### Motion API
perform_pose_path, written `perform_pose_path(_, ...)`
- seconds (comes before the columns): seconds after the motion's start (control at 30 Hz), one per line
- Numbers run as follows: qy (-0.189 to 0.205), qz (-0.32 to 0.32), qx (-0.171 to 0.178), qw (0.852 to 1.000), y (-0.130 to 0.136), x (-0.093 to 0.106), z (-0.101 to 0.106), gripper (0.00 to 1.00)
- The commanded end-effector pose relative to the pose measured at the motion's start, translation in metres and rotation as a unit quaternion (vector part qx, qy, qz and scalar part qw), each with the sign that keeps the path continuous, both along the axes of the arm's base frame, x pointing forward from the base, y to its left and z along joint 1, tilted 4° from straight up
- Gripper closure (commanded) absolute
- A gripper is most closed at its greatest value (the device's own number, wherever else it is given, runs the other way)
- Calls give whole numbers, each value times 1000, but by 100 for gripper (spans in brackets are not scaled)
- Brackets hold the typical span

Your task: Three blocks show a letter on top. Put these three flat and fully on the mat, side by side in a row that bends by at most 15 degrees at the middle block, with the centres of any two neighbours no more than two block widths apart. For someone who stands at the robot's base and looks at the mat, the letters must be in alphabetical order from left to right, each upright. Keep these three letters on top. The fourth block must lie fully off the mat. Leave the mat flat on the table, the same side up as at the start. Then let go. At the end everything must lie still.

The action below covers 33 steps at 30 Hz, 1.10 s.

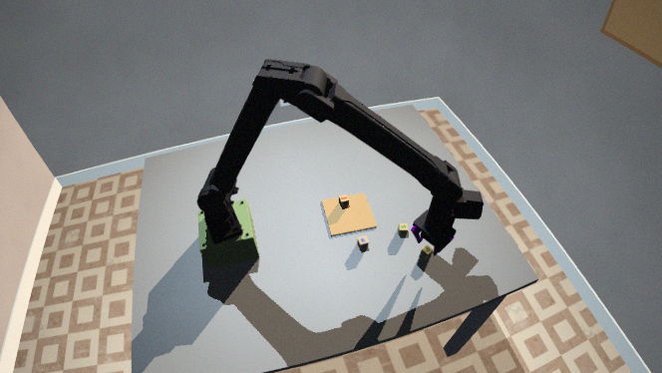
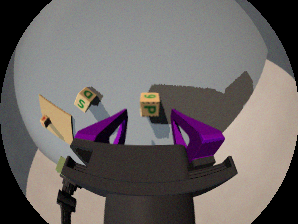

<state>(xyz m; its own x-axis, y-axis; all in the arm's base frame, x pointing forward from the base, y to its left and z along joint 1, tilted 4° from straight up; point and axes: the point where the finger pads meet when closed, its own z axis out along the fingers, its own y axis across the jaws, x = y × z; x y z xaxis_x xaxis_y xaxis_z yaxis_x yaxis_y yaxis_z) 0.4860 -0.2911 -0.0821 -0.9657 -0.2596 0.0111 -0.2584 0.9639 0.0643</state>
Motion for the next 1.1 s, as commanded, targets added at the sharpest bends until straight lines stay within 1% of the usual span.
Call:
perform_pose_path(0.0, -24, -2, -15, 1000, -2, 12, 20, 42)
perform_pose_path(0.1, -6, -2, -4, 1000, 3, 5, -7, 42)
perform_pose_path(0.27, -6, -2, -4, 1000, 4, 4, -16, 42)
perform_pose_path(0.37, -17, -2, -10, 1000, 1, 9, -8, 42)
perform_pose_path(0.4, -15, -2, -9, 1000, 1, 8, -12, 42)
perform_pose_path(0.5, -16, -2, -10, 1000, 1, 9, -12, 42)
perform_pose_path(0.53, -7, -2, -4, 1000, 4, 5, -25, 42)
perform_pose_path(0.63, -6, -2, -4, 1000, 5, 4, -31, 42)
perform_pose_path(0.67, -6, -2, -3, 1000, 5, 4, -32, 42)
perform_pose_path(0.73, -23, -2, -13, 1000, 0, 11, -12, 42)
perform_pose_path(0.77, -26, -2, -16, 1000, -1, 13, -8, 42)
perform_pose_path(1.07, -23, -2, -14, 1000, -1, 11, -12, 42)
